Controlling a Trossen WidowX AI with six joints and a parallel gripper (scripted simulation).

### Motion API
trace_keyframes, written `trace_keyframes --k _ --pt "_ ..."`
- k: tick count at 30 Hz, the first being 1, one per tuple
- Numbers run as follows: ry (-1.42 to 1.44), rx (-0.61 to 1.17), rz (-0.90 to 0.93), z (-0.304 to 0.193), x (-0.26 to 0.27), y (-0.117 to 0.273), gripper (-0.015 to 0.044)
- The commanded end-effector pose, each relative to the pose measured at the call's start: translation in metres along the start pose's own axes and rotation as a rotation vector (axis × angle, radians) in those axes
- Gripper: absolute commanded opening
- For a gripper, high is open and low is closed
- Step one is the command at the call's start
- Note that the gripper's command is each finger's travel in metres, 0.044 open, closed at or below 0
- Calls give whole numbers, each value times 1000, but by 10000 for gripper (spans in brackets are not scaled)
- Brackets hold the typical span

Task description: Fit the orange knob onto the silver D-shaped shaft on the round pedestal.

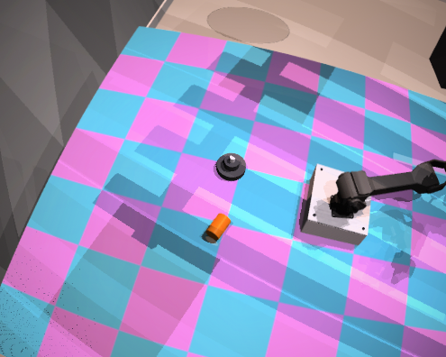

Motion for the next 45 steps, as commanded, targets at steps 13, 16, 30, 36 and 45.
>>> trace_keyframes --k 13,16,30,36,45 --pt "236 -199 -459 122 -84 -156 440" --pt "357 -201 -588 152 -112 -185 440" --pt "832 143 -1308 298 -315 -251 440" --pt "1009 562 -1579 351 -417 -233 440" --pt "1040 1357 -1701 393 -546 -157 440"
Point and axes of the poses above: the point midway between the two fingers, 35 mm back from their tips, its own y axis back along the fingers, its own x axis across the jaws, z = x × y, the point moved 5 cm from there along y, back along the fingers, and after that the axes turned 14 degrees about y, right-handed, at the moved point
